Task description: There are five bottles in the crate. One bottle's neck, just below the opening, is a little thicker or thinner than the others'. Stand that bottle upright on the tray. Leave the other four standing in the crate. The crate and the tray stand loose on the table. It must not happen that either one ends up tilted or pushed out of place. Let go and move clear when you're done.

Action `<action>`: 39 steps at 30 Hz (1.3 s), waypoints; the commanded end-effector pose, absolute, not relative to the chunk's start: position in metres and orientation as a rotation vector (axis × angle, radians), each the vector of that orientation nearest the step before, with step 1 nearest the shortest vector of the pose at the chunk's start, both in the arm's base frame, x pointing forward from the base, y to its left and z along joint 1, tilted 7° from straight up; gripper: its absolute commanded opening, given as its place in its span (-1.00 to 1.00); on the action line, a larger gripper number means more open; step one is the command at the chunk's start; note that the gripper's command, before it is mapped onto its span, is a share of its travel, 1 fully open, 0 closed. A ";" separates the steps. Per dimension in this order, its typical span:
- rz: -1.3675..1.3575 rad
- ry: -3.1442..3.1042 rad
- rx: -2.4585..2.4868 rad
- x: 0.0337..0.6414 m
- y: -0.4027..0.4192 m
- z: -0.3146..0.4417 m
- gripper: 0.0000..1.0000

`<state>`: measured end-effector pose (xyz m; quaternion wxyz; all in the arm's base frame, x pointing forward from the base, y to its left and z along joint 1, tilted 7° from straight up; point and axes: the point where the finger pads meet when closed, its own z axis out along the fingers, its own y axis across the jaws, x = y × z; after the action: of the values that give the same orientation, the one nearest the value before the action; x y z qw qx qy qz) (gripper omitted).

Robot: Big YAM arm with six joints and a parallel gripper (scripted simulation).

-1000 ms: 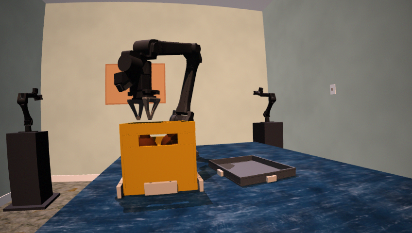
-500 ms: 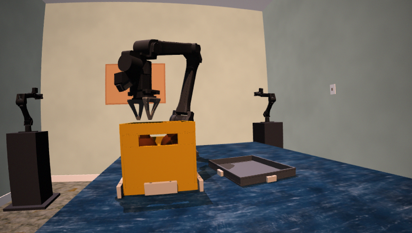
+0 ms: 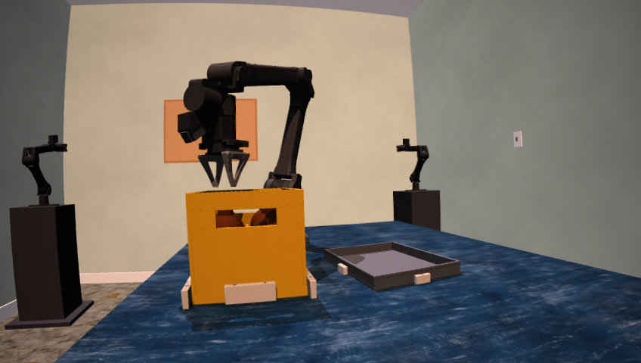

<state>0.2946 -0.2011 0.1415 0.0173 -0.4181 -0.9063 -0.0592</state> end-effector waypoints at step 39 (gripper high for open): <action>-0.190 -2.814 -1.302 0.299 -0.199 0.128 0.21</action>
<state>0.2942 -0.1998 0.1338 0.0172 -0.4181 -0.9063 -0.0591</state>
